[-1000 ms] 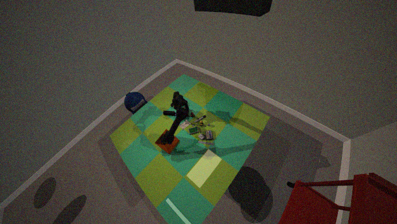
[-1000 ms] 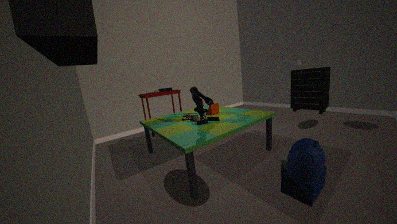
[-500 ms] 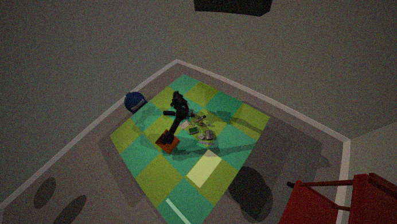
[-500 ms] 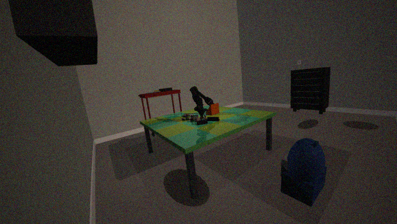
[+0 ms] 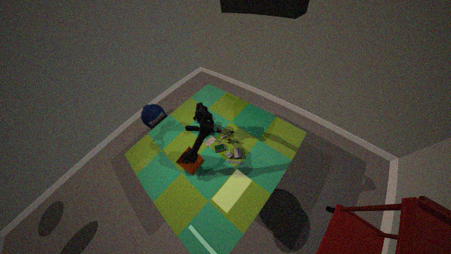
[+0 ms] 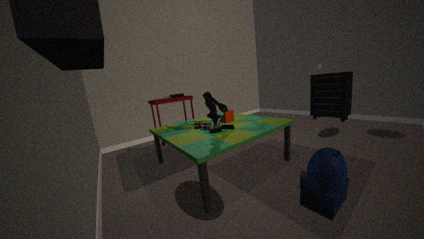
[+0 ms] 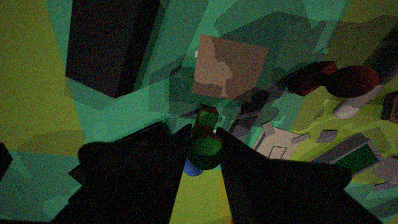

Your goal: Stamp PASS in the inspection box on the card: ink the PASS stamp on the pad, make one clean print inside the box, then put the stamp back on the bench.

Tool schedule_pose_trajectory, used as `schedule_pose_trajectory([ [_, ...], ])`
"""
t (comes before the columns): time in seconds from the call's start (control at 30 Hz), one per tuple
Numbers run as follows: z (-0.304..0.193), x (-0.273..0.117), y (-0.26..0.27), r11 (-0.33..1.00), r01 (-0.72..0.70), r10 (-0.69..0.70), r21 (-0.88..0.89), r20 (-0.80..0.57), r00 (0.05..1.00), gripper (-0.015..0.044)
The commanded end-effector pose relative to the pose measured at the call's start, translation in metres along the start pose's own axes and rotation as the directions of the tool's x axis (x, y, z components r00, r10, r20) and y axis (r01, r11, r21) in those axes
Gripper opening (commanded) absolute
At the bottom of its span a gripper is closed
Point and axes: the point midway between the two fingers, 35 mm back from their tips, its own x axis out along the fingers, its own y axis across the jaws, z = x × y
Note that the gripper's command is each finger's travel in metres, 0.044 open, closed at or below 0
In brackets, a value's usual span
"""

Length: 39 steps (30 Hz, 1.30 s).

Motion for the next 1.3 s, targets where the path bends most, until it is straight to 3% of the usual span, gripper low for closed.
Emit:
schedule_pose_trajectory([
  [0.0,0.000,-0.002,0.000,1.000,-0.004,0.004,0.006,-0.003,1.000,0.0000],
  [1.27,-0.001,-0.021,0.000,1.000,-0.005,0.005,0.006,-0.003,1.000,0.0000],
])
